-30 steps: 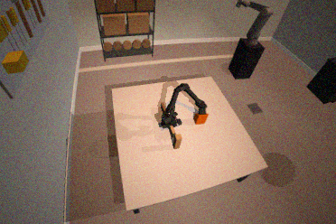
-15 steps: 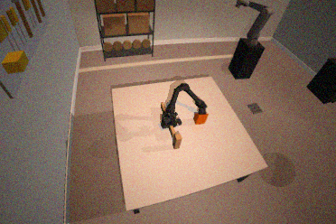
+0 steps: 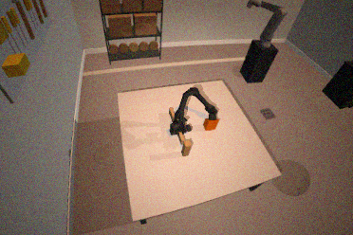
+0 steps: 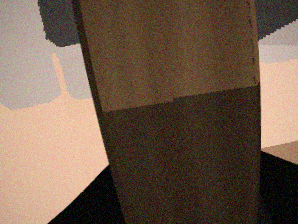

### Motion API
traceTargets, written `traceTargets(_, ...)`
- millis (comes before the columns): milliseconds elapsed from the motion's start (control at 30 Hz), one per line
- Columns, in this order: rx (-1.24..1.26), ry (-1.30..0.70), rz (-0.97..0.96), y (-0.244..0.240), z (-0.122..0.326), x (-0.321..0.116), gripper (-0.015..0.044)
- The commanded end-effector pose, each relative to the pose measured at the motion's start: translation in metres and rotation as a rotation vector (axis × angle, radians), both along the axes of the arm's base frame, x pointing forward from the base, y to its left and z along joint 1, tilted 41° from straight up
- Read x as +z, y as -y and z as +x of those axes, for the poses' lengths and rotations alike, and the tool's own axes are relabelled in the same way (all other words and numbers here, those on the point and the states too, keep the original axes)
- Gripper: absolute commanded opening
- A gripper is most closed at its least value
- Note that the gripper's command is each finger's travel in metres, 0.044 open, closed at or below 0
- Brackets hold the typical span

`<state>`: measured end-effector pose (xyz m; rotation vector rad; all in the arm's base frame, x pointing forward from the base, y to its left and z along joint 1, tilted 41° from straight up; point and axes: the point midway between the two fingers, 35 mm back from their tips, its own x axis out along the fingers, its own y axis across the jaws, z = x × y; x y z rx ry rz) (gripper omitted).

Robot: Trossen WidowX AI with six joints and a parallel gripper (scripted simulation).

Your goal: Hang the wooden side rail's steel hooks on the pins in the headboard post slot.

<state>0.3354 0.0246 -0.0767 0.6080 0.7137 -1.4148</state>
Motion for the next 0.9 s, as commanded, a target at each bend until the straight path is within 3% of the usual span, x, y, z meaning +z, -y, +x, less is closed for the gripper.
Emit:
traceTargets(0,0.007,0.005,0.005,-0.0048,0.0014,0.0002,0.0000)
traceTargets(867,0.007,0.005,0.006,-0.0070,0.0013,-0.0014,0.0000)
